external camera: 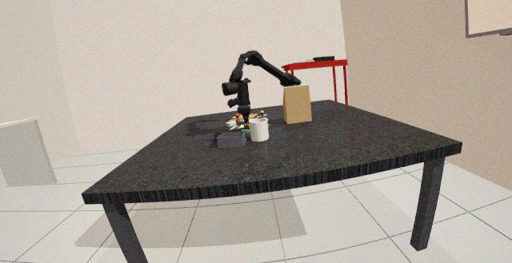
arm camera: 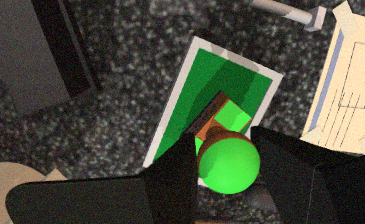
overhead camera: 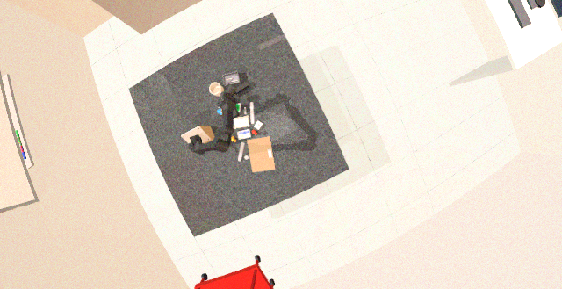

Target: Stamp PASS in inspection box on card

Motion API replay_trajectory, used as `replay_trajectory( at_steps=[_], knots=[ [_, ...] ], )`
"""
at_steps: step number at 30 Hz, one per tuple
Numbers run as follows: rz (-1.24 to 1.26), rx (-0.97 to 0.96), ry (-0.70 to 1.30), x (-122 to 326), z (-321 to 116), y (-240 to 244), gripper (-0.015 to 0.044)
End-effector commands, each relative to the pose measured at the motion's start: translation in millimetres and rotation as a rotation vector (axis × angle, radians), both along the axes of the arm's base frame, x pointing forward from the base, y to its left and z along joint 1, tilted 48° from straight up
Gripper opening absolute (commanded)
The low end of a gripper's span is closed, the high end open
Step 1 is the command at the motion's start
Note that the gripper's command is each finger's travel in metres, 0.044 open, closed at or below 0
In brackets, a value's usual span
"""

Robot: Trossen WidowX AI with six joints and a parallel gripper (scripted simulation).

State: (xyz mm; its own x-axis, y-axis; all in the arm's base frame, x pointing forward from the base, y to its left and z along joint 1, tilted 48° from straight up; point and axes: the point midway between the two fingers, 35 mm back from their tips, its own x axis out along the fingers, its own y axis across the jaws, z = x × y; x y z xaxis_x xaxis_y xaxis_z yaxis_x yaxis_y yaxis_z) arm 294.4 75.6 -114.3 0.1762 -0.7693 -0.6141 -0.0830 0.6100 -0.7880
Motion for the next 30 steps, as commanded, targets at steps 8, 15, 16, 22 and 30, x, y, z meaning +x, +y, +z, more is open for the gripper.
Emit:
replay_trajectory(
  at_steps=[8, 15, 16, 22, 30],
  knots=[
    [0.002, -0.004, 0.000, 0.8, -1.2, -1.9, 0.0000],
    [0.002, -0.004, 0.000, 0.7, -0.8, -1.3, 0.0000],
    [0.002, -0.004, 0.000, 0.6, -0.4, -0.9, 0.0000],
    [0.002, -0.004, 0.000, 0.2, 1.6, 1.3, 0.0000],
    [0.002, -0.003, 0.000, -0.3, 4.1, 4.1, 0.0000]
  ],
)
